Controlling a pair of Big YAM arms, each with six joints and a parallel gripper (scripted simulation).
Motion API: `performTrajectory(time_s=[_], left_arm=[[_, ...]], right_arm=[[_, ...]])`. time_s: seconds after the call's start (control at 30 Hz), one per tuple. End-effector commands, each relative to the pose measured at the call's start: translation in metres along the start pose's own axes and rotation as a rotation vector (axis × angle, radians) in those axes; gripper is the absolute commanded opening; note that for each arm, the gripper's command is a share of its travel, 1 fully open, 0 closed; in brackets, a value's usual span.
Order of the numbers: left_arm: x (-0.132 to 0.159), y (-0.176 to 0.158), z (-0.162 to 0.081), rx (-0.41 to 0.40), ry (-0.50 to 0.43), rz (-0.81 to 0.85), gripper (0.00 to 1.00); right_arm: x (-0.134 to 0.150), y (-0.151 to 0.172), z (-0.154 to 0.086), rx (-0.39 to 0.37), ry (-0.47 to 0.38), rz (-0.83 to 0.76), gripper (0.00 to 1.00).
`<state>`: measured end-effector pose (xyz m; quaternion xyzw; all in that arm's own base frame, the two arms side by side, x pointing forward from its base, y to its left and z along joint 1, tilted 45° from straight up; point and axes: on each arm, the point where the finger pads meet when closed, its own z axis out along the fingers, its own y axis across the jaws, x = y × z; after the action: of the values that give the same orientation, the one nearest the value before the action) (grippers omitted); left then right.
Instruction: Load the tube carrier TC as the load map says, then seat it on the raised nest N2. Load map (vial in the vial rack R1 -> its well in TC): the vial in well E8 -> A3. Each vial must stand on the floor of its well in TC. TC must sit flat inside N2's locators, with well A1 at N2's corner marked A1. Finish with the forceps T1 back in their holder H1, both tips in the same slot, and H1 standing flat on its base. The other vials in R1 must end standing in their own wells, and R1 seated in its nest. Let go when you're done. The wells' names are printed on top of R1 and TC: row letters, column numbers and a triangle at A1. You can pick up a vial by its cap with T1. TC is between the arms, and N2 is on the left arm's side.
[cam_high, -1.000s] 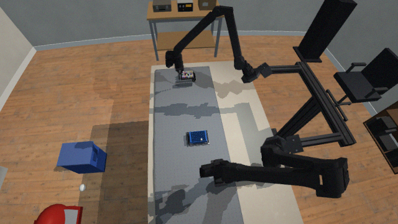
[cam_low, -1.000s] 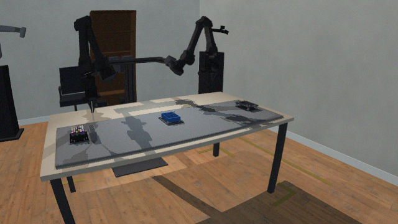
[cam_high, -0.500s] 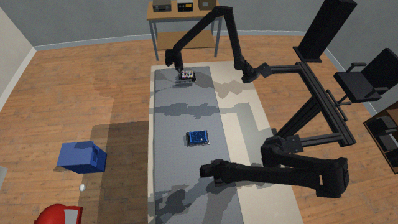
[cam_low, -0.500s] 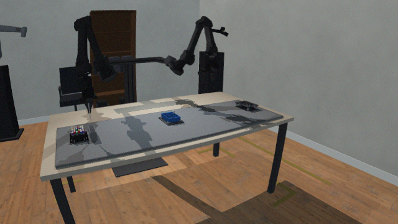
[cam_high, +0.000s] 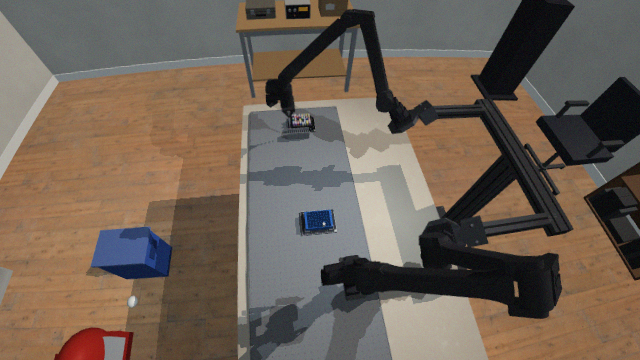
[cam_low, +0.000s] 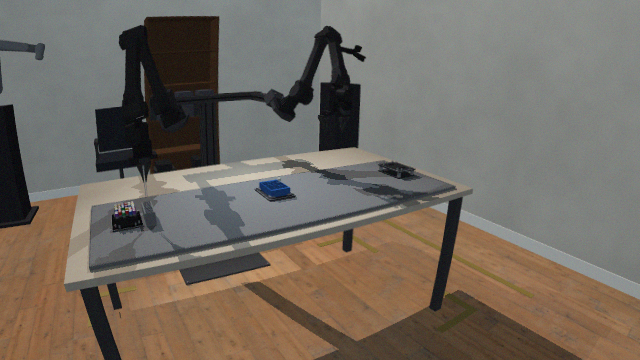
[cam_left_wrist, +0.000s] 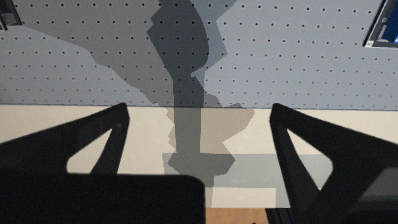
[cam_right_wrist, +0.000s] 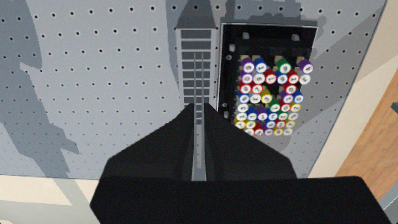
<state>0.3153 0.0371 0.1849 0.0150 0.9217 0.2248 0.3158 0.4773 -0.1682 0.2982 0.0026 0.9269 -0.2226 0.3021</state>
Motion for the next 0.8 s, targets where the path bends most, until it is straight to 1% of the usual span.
performTrajectory(time_s=[0.0, 0.1, 0.17, 0.37, 0.4, 0.43, 0.5, 0.53, 0.57, 0.77], left_arm=[[-0.0083, 0.0023, -0.005, 0.001, -0.015, 0.003, 1.0], [-0.0083, 0.0023, -0.005, 0.001, -0.015, 0.003, 1.0], [-0.0083, 0.0023, -0.005, 0.001, -0.015, 0.003, 1.0], [-0.0083, 0.0023, -0.005, 0.001, -0.015, 0.003, 1.0], [-0.0083, 0.0023, -0.005, 0.001, -0.015, 0.003, 1.0], [-0.0083, 0.0023, -0.005, 0.001, -0.015, 0.003, 1.0], [-0.0083, 0.0023, -0.005, 0.001, -0.015, 0.003, 1.0], [-0.0083, 0.0023, -0.005, 0.001, -0.015, 0.003, 1.0], [-0.0083, 0.0023, -0.005, 0.001, -0.015, 0.003, 1.0], [-0.0083, 0.0023, -0.005, 0.001, -0.015, 0.003, 1.0]], right_arm=[[-0.0051, 0.0058, -0.0059, -0.005, -0.013, 0.0, 0.07], [-0.0047, 0.0059, -0.0065, -0.005, -0.013, 0.001, 0.07], [-0.01, 0.0031, -0.0104, -0.001, -0.026, 0.004, 0.07], [-0.0097, 0.0043, -0.0086, 0.0, -0.029, 0.004, 0.07], [-0.0106, -0.0029, -0.0083, 0.007, -0.026, 0.006, 0.07], [-0.0096, 0.0043, -0.0094, 0.001, -0.031, 0.005, 0.07], [-0.0095, 0.0047, -0.0087, 0.001, -0.032, 0.005, 0.07], [-0.0108, -0.0027, -0.0084, 0.007, -0.027, 0.006, 0.07], [-0.0094, 0.0048, -0.0089, 0.001, -0.033, 0.006, 0.07], [-0.0123, 0.0034, -0.0108, 0.004, -0.041, 0.007, 0.07]])
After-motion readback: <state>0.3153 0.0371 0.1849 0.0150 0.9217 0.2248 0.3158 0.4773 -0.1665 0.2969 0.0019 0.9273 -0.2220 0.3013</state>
